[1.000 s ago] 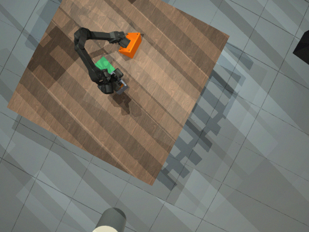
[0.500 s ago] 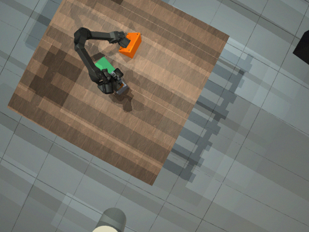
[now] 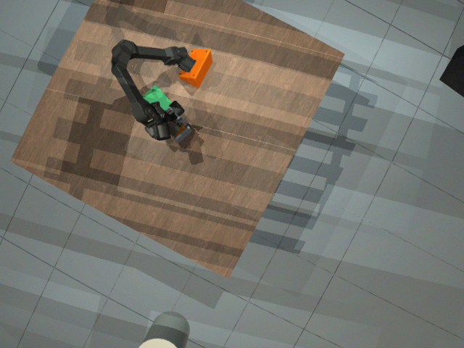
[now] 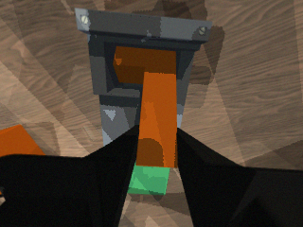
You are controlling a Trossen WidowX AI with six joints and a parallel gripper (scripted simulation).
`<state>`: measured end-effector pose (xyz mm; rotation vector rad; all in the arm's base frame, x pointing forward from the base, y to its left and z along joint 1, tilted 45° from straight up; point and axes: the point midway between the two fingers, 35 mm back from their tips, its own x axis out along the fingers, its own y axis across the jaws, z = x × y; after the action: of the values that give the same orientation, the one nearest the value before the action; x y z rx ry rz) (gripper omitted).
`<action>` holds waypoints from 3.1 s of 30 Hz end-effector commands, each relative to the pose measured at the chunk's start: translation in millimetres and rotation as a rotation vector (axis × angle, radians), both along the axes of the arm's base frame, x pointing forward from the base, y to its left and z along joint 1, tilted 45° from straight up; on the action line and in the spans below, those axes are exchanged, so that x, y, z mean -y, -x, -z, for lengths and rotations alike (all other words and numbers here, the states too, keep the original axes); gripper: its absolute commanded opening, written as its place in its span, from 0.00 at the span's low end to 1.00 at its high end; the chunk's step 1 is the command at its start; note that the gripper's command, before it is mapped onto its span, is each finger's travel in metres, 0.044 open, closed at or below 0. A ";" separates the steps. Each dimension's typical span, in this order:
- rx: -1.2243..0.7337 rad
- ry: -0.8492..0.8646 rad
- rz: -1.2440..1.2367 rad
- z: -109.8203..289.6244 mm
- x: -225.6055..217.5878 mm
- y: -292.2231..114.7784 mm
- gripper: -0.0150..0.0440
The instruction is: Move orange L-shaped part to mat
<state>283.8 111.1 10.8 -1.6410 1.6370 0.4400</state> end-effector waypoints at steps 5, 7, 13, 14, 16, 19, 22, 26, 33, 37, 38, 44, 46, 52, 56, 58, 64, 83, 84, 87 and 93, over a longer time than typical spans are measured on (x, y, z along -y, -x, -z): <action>0.001 -0.004 0.006 -8.1 -8.3 1.4 0.25; 0.001 -0.004 0.006 -10.4 -10.5 1.8 0.25; 0.000 -0.004 0.006 -17.3 -17.2 3.0 0.25; 0.000 -0.004 0.006 -18.5 -18.3 3.1 0.25; 0.000 -0.004 0.006 -20.8 -20.6 3.5 0.25; 0.000 -0.004 0.006 -24.3 -24.0 4.1 0.25; 0.000 -0.004 0.006 -27.7 -27.3 4.7 0.25; 0.000 -0.005 0.006 -32.1 -31.7 5.4 0.25; -0.001 -0.005 0.006 -39.8 -39.1 6.6 0.25; -0.001 -0.005 0.006 -41.2 -40.2 7.1 0.25; -0.001 -0.005 0.006 -41.4 -40.4 7.1 0.25; -0.001 -0.005 0.006 -44.7 -42.7 7.8 0.25; -0.001 -0.004 0.006 -46.7 -40.2 8.9 0.25; -0.001 -0.003 0.006 -59.2 -24.3 15.6 0.25; -0.002 -0.003 0.006 -69.8 -11.5 21.7 0.25; -0.002 -0.002 0.006 -75.1 -5.3 24.8 0.25; -0.003 -0.001 0.006 -91.3 13.2 33.9 0.25; -0.005 0.002 0.005 -141.6 70.1 63.6 0.25; -0.005 0.002 0.004 -143.4 72.2 64.9 0.25; -0.005 0.002 0.004 -144.8 74.0 66.0 0.25; -0.005 0.002 0.005 -141.0 77.6 65.2 0.25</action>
<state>218.5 36.7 153.9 -1.6307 1.6418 0.4412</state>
